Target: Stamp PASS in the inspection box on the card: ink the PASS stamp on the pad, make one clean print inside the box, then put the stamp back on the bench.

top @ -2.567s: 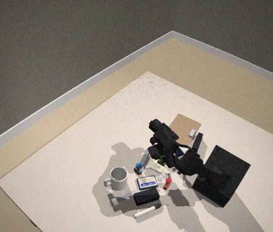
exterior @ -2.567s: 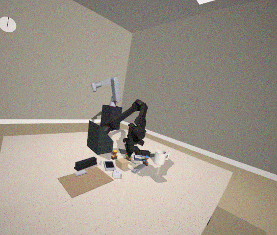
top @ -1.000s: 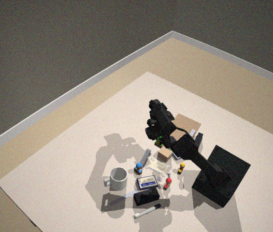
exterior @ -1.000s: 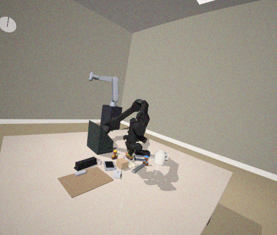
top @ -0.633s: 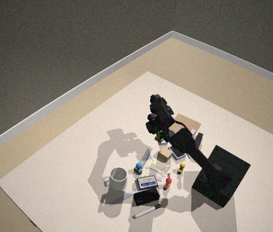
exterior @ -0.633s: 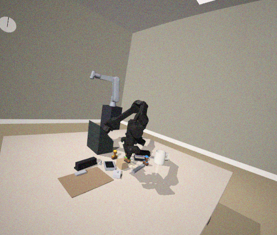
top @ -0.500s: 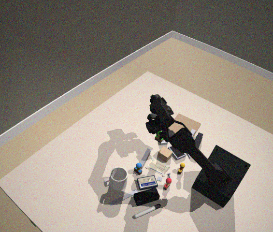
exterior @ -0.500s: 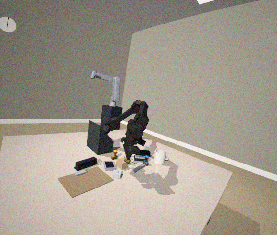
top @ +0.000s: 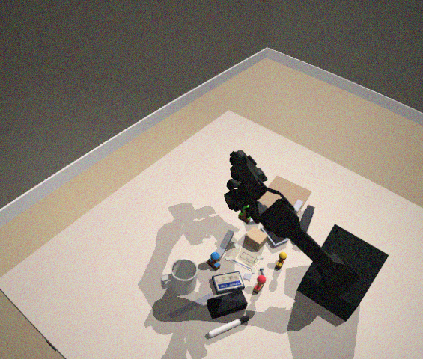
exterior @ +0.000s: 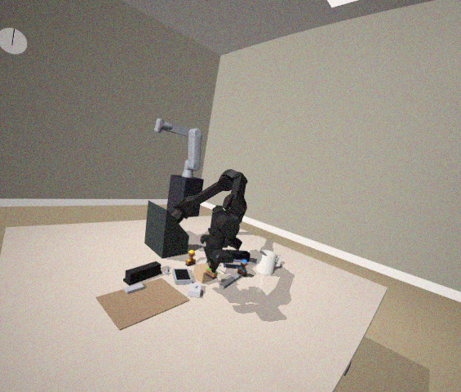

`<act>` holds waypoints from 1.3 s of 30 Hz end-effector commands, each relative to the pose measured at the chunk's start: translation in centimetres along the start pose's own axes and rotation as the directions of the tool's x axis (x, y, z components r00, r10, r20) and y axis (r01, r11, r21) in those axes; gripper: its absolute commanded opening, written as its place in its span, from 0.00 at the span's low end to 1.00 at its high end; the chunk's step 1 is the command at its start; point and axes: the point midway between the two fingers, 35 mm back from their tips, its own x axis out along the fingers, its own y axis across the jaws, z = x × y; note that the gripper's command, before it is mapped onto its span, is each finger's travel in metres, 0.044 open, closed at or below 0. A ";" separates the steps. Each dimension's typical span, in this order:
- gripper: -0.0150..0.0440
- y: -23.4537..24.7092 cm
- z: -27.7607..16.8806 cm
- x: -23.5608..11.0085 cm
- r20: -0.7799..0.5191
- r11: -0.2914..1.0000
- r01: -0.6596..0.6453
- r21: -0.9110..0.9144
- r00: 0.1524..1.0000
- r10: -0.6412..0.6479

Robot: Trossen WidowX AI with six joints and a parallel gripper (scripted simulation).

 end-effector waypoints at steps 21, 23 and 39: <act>0.25 0.3 -0.1 4.3 0.007 1.000 -0.010 0.012 1.000 0.010; 0.25 0.4 -0.1 4.6 0.007 1.000 -0.010 0.012 1.000 0.010; 0.65 0.3 0.0 4.6 0.004 1.000 -0.005 0.002 1.000 0.005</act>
